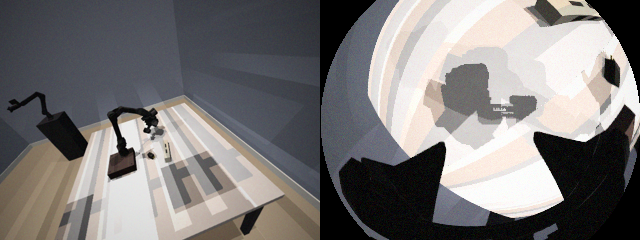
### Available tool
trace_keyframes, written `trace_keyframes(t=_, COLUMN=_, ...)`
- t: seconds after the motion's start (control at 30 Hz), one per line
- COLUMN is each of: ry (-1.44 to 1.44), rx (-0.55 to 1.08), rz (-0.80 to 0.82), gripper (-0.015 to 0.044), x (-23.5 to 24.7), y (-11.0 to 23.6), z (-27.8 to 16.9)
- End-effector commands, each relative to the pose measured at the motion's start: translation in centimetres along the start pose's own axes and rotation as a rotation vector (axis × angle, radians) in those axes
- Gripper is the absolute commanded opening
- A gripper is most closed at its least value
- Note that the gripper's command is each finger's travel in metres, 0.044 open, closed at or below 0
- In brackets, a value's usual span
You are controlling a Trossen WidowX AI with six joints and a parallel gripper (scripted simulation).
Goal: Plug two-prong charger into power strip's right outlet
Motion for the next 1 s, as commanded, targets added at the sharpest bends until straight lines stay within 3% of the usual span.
trace_keyframes(t=0.0, ry=-0.021, rx=-0.023, rz=-0.028, gripper=0.0440, x=-1.8, y=0.5, z=1.0)
trace_keyframes(t=0.97, ry=-0.137, rx=-0.115, rz=-0.204, gripper=0.0440, x=-12.6, y=3.9, z=5.4)
Point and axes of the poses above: the point midway between the two fingers, 35 mm back from their tips, its own y axis back along the fingers, its own x axis across the jaws, z = x × y, the point moved 7 cm from there along y, back along the fingers, and after that the axes turned 10 degrees about y, right-handed, at the moved point
